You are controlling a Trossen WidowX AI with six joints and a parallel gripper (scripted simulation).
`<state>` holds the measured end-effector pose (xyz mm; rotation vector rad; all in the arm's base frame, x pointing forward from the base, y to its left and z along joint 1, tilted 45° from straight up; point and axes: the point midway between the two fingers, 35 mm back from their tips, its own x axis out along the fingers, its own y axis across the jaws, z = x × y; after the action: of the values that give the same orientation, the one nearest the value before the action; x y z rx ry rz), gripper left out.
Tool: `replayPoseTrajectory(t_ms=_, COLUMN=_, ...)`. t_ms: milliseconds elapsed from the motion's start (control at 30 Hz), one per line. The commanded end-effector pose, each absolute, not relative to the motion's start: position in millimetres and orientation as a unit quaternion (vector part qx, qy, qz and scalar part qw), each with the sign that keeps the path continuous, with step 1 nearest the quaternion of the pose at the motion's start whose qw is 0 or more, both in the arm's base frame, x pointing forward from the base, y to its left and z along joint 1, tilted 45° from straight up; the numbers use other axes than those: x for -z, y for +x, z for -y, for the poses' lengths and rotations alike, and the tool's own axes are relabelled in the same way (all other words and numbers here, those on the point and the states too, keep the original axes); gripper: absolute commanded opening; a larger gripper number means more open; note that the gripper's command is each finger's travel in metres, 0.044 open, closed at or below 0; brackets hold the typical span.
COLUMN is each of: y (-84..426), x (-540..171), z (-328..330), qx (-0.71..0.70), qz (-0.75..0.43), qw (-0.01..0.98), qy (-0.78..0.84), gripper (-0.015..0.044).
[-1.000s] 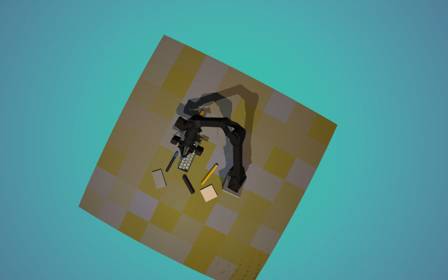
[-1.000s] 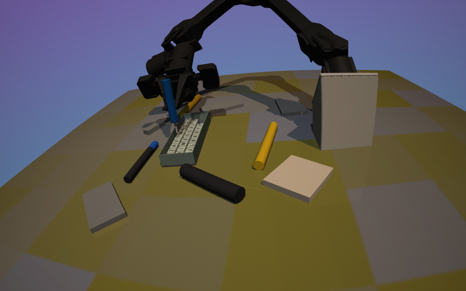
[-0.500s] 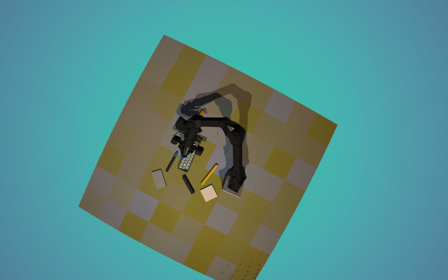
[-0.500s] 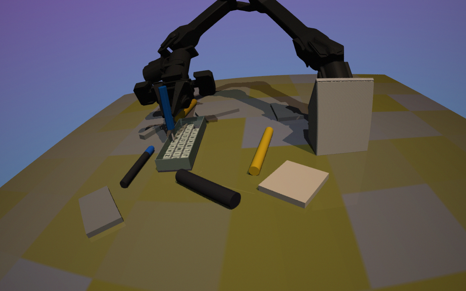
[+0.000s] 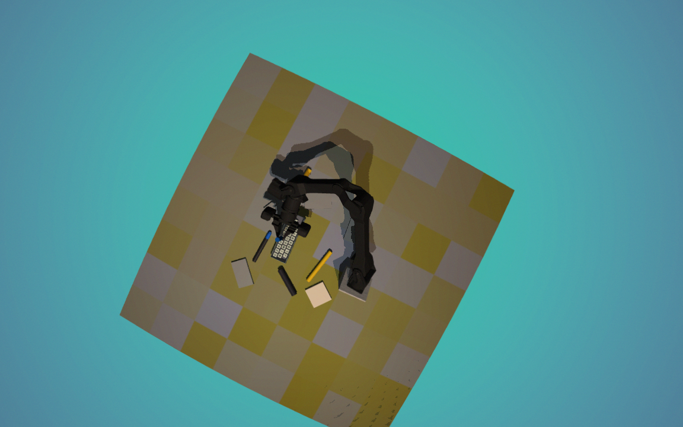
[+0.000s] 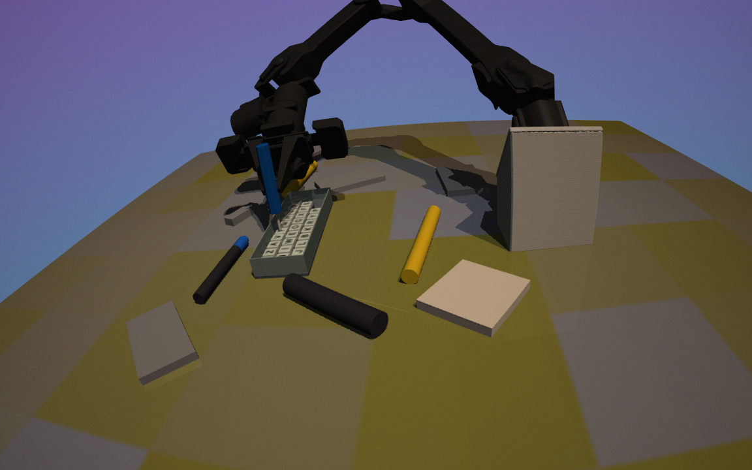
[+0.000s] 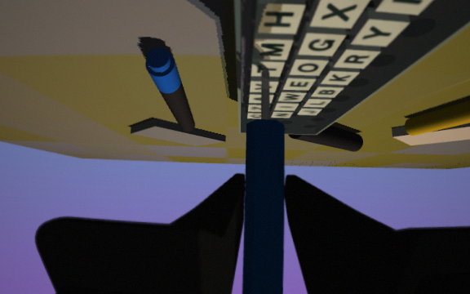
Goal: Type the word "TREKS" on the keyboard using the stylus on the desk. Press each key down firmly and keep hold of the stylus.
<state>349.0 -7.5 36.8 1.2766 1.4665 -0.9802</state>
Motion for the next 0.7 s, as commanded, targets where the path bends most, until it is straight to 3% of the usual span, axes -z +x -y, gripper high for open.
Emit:
replayPoseTrajectory(t_ms=0, y=349.5, x=-35.0, z=10.4, qx=0.399, qz=-0.596, qw=0.465, qy=0.519, gripper=0.0081)
replayPoseTrajectory(t_ms=667, y=346.1, x=-59.7, z=-14.8, qx=0.398, qz=-0.596, qw=0.464, qy=0.520, gripper=0.0081)
